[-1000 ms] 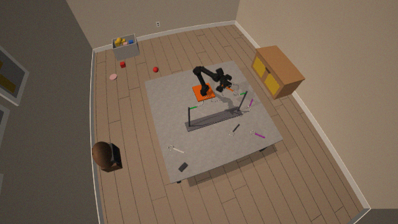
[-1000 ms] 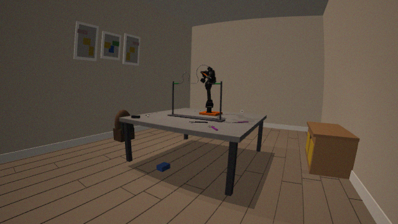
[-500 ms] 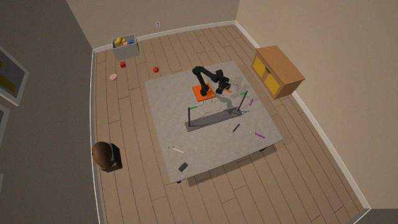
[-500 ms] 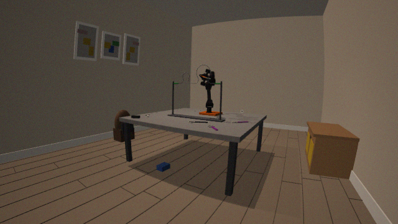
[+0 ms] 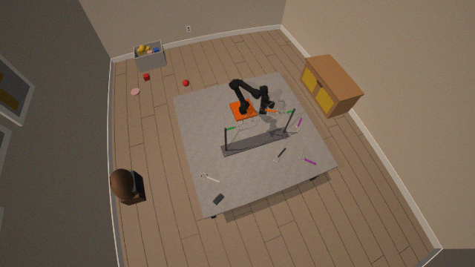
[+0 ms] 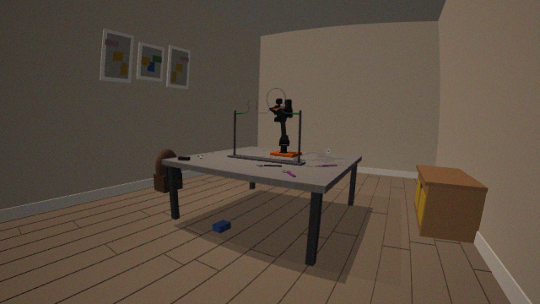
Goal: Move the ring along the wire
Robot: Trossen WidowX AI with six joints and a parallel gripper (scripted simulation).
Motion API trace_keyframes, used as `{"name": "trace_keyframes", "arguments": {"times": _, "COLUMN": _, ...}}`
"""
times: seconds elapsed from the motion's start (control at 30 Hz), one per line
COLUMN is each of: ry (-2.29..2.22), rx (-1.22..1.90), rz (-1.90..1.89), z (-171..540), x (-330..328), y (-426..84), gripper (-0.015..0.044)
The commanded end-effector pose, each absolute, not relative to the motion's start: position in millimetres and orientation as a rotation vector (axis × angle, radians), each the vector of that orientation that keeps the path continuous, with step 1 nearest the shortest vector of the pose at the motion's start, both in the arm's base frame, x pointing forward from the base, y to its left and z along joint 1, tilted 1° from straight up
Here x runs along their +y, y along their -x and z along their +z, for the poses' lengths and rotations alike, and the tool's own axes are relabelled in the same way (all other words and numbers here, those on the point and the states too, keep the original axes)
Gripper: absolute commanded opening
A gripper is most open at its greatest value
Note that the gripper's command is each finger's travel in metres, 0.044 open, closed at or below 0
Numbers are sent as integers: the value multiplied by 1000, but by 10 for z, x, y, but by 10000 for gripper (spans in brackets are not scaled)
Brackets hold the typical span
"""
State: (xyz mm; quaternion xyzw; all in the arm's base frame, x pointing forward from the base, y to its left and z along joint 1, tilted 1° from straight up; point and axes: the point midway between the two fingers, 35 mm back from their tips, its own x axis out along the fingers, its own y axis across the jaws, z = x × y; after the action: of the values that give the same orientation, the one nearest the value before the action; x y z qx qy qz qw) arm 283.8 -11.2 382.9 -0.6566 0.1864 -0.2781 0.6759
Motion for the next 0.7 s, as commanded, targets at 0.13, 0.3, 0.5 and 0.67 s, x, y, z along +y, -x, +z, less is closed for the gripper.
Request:
{"name": "trace_keyframes", "arguments": {"times": 0.13, "ry": 1291, "rx": 441, "rz": -594, "z": 3551, "x": -79, "y": -2841, "gripper": -150}}
{"name": "trace_keyframes", "arguments": {"times": 0.3, "ry": 1185, "rx": 406, "rz": -545, "z": 3383, "x": -61, "y": -2903, "gripper": -150}}
{"name": "trace_keyframes", "arguments": {"times": 0.5, "ry": 1031, "rx": 386, "rz": -496, "z": 3157, "x": 15, "y": -2960, "gripper": -150}}
{"name": "trace_keyframes", "arguments": {"times": 0.67, "ry": 916, "rx": 391, "rz": -474, "z": 3007, "x": 107, "y": -2982, "gripper": -150}}
